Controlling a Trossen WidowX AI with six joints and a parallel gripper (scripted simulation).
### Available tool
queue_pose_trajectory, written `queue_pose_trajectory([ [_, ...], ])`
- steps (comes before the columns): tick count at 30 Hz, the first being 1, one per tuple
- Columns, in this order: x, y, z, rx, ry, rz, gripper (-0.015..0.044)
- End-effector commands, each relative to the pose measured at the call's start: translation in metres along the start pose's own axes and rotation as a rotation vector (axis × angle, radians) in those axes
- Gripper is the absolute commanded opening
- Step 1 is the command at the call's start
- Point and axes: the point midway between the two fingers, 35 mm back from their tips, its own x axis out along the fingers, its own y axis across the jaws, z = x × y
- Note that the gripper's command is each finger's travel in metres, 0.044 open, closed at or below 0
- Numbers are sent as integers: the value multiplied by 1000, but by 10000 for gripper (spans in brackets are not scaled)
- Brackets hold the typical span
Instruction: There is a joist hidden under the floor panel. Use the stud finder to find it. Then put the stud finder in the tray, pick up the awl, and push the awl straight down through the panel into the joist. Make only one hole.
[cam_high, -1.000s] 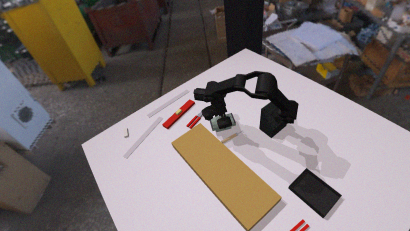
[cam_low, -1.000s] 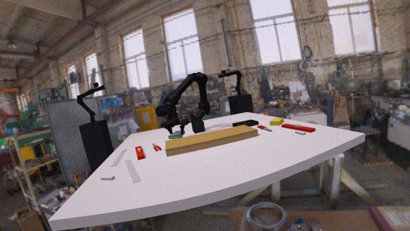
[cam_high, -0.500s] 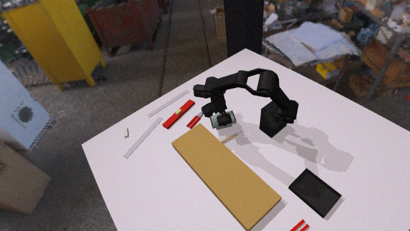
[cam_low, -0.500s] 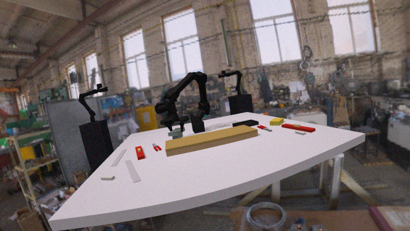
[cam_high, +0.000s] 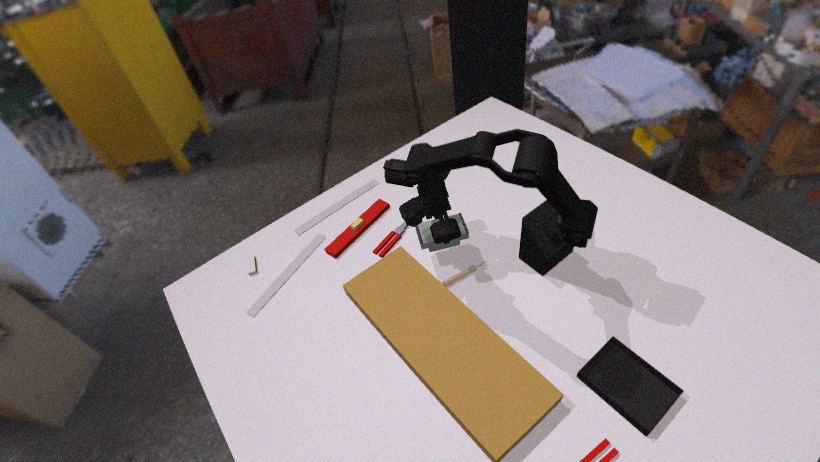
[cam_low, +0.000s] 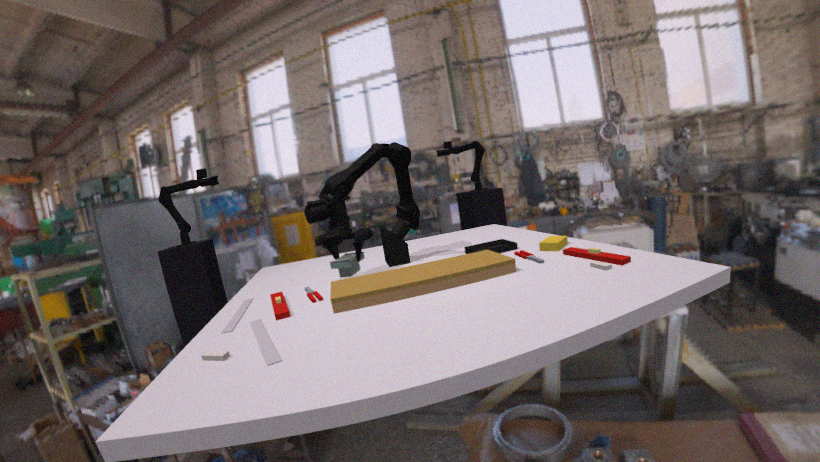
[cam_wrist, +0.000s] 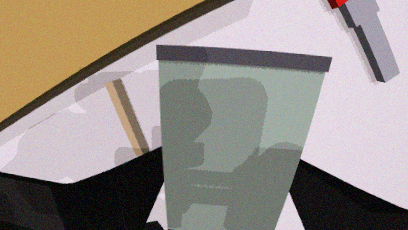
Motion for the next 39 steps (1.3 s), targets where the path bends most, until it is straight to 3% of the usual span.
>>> queue_pose_trajectory([
  [1,-1,-23,-2,4,-1,-1,0],
  [39,2,-16,-2,24,10,-219,0],
])
